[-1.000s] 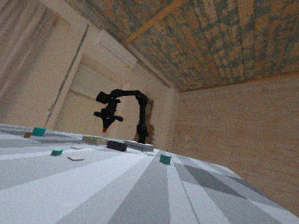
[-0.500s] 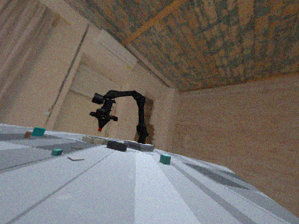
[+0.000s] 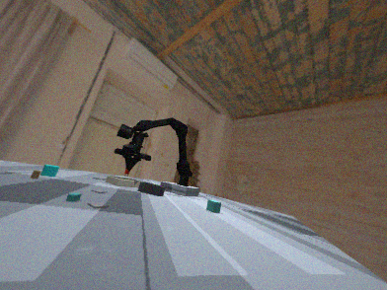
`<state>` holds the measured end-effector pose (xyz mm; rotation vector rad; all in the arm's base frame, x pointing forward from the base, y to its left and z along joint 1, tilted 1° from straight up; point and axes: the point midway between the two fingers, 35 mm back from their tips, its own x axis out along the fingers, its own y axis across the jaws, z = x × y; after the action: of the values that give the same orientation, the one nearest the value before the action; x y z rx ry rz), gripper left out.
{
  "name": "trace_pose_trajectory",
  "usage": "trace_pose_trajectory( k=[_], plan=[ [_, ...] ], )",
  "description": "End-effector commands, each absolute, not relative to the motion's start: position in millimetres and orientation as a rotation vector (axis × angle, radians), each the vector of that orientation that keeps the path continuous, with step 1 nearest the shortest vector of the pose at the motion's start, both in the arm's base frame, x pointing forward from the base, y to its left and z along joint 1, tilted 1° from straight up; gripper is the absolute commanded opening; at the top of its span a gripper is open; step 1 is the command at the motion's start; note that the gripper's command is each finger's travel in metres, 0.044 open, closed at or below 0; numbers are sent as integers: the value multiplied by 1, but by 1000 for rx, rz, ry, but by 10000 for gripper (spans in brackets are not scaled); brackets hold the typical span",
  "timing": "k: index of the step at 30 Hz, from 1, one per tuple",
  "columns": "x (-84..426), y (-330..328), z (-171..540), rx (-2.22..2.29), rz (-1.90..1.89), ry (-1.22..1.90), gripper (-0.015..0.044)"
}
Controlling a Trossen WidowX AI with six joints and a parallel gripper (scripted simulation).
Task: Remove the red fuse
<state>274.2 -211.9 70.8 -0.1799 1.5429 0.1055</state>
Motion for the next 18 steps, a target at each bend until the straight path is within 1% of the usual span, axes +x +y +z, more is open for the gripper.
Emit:
trace_pose_trajectory(
  k=[1,9,18],
  plan=[
    [273,-211,63,-180,115,1546,0],
    [273,-211,54,-180,115,1546,0],
    [274,-212,57,-179,107,1545,236]
  ],
)
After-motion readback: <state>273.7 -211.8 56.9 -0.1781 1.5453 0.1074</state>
